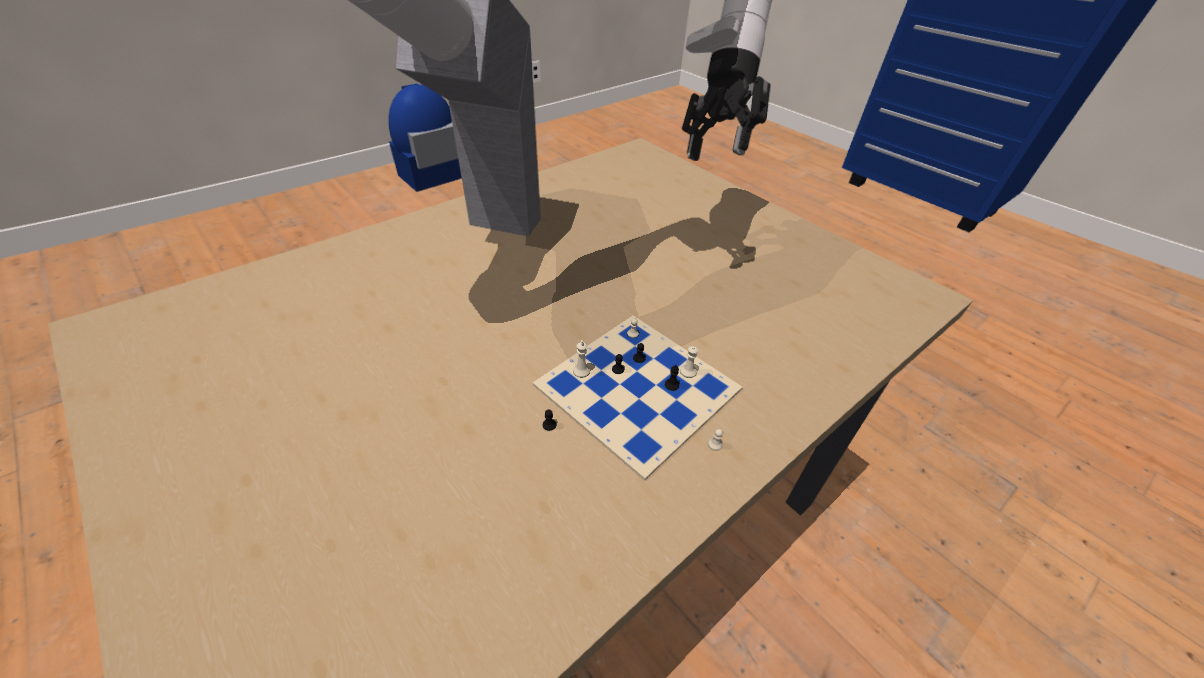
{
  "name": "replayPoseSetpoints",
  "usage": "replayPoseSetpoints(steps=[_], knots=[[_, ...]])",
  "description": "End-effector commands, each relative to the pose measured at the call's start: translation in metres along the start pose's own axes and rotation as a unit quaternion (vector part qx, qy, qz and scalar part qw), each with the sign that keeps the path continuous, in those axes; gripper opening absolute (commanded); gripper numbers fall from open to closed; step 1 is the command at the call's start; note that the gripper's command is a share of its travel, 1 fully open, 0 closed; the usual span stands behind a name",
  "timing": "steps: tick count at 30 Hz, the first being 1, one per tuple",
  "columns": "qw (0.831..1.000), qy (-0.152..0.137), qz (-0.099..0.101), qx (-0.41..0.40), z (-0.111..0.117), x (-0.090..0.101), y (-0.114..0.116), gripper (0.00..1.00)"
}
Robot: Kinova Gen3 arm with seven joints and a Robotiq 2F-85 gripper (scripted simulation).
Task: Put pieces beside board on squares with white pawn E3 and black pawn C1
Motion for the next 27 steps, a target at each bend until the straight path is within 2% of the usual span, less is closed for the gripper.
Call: replayPoseSetpoints(steps=[1, 2, 3, 6, 19, 20, 27], knots=[[0.999, 0.03, -0.029, 0.018, -0.015, -0.035, 0.005, 1.0], [0.998, 0.035, -0.037, 0.028, -0.02, -0.044, 0.004, 1.0], [0.998, 0.035, -0.037, 0.028, -0.02, -0.044, 0.004, 1.0], [0.995, 0.051, -0.059, 0.057, -0.032, -0.071, 0.002, 1.0], [0.995, 0.051, -0.059, 0.057, -0.032, -0.071, 0.002, 1.0], [0.994, 0.056, -0.067, 0.066, -0.035, -0.081, 0.002, 1.0], [0.994, 0.056, -0.067, 0.066, -0.035, -0.081, 0.002, 1.0]])
Point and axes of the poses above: the point where the finger pads meet when closed, its own x axis back along the fingers, its own y axis across the jaws, z = x × y, the point moved 1 cm from there along x, back along the fingers, and after that the axes turned 8 degrees about -x, right-handed, at the moved point
